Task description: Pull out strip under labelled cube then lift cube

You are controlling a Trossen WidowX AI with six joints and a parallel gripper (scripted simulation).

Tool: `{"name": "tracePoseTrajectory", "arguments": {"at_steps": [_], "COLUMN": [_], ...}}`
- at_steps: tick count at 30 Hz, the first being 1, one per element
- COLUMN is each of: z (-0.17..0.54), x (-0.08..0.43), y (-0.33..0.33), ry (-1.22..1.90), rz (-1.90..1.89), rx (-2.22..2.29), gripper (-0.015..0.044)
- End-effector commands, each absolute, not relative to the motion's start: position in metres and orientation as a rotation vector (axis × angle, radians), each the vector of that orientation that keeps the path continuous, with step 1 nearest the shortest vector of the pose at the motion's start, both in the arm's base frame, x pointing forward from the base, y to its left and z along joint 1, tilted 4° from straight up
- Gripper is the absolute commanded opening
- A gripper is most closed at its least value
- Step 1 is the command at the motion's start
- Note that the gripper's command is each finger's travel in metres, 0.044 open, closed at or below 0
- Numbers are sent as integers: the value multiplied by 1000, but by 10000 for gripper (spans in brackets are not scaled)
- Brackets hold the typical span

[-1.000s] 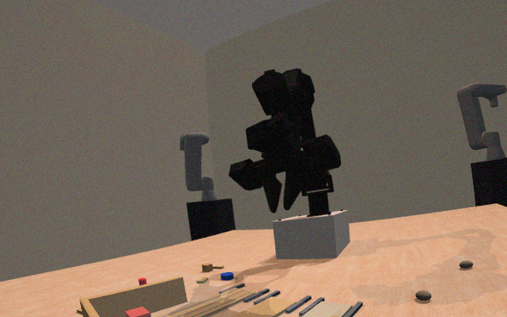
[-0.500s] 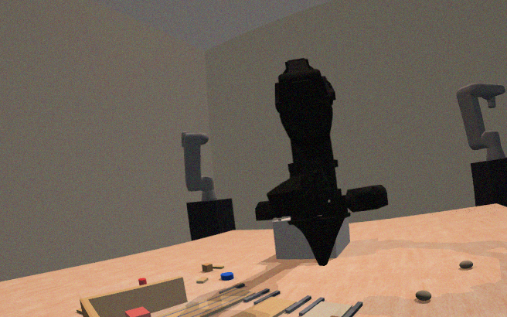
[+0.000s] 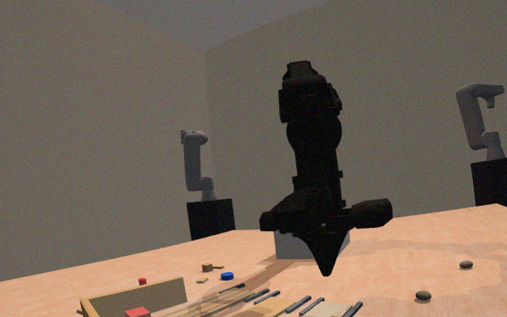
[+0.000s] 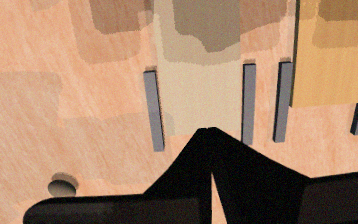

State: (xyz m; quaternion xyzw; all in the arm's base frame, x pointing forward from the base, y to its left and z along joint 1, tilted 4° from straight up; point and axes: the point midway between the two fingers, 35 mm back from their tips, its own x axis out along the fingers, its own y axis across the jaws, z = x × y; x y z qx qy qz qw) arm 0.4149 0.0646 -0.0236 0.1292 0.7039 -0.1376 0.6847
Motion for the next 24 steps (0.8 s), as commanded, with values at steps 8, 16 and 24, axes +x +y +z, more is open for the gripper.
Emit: {"name": "tracePoseTrajectory", "arguments": {"at_steps": [8,16,24], "z": [-44,-57,-70], "x": [414,413,412], "y": [65,64,63], "ry": [1581,1581,1581], "rz": [-311,-311,-311], "rx": [295,295,295], "gripper": [0,0,0]}}
